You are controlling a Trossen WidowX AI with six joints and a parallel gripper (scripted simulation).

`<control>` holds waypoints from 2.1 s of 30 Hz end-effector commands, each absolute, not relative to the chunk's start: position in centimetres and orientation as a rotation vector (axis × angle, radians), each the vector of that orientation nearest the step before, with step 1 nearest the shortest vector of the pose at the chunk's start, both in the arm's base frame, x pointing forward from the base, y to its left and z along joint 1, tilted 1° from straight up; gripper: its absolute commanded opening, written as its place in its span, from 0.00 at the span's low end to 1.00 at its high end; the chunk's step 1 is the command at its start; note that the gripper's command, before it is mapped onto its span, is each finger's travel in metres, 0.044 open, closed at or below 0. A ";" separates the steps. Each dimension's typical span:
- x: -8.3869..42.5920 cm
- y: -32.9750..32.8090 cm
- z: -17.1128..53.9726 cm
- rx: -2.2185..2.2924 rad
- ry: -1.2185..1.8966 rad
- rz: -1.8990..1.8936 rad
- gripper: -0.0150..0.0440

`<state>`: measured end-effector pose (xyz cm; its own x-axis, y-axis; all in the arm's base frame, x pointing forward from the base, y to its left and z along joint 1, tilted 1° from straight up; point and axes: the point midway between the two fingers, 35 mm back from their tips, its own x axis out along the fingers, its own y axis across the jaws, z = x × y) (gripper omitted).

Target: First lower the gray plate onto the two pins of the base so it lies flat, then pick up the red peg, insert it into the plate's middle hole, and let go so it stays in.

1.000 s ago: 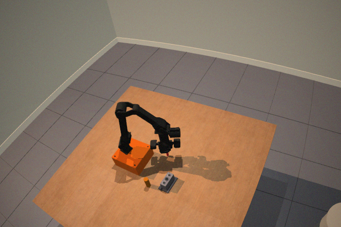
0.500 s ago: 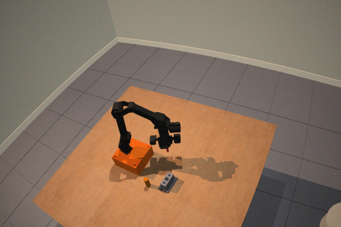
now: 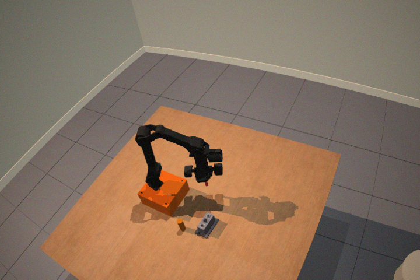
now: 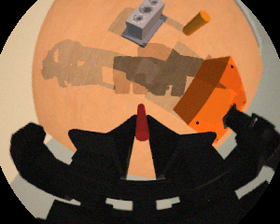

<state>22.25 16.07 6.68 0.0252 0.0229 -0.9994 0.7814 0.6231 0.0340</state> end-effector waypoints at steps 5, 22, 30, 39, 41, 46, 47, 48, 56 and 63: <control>24.2 14.9 6.6 0.724 1.436 -0.673 0.25; 28.0 11.6 6.8 0.718 1.429 -0.669 0.25; 29.6 9.8 6.8 0.718 1.428 -0.670 0.25; 31.2 7.6 6.9 0.718 1.427 -0.672 0.25; 31.5 7.1 6.9 0.718 1.427 -0.672 0.25; 32.3 5.7 6.9 0.719 1.425 -0.674 0.25; 32.4 5.4 6.9 0.719 1.425 -0.675 0.25; 32.6 5.1 6.9 0.719 1.424 -0.675 0.25; 33.6 2.9 6.9 0.718 1.424 -0.676 0.25; 34.4 0.8 6.9 0.718 1.425 -0.676 0.25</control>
<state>34.06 1.78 7.20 0.0492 0.0080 -0.9988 0.7824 0.6212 0.0435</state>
